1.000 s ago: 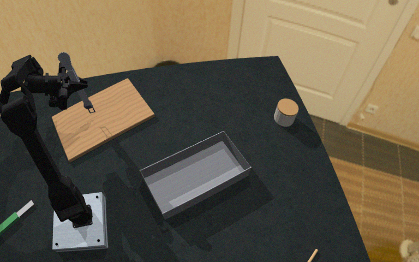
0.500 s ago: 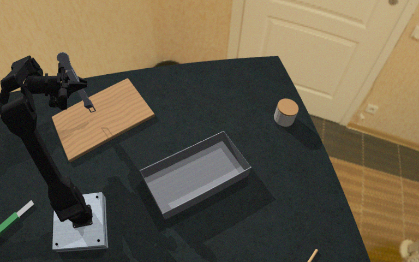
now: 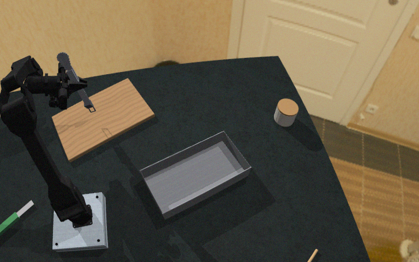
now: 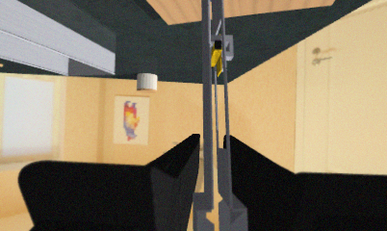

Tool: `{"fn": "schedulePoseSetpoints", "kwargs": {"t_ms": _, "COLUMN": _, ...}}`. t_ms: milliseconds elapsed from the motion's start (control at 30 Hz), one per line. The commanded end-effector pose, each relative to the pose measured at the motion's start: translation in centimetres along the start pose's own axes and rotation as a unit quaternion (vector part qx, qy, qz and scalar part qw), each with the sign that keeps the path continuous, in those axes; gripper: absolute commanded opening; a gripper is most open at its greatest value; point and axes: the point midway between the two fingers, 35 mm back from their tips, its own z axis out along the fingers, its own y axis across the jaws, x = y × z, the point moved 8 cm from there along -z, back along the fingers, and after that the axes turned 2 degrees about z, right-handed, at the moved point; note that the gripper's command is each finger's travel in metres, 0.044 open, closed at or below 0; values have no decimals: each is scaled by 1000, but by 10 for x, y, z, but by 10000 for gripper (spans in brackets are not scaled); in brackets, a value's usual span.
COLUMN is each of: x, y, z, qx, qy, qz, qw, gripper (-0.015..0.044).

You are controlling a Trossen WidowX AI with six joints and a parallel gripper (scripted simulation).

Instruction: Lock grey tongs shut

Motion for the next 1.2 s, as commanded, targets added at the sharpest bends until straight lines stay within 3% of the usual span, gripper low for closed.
{"fn": "schedulePoseSetpoints", "kwargs": {"t_ms": 0, "x": 1, "y": 0, "z": 0, "qx": 1, "qy": 6, "qz": 1, "qw": 1000, "gripper": -150}}
{"fn": "schedulePoseSetpoints", "kwargs": {"t_ms": 500, "x": 11, "y": 0, "z": 16, "qx": -33, "qy": -49, "qz": 6, "qw": 998, "gripper": -150}}
{"fn": "schedulePoseSetpoints", "kwargs": {"t_ms": 1167, "x": 48, "y": -2, "z": 63, "qx": -90, "qy": -361, "qz": -3, "qw": 928, "gripper": -150}}
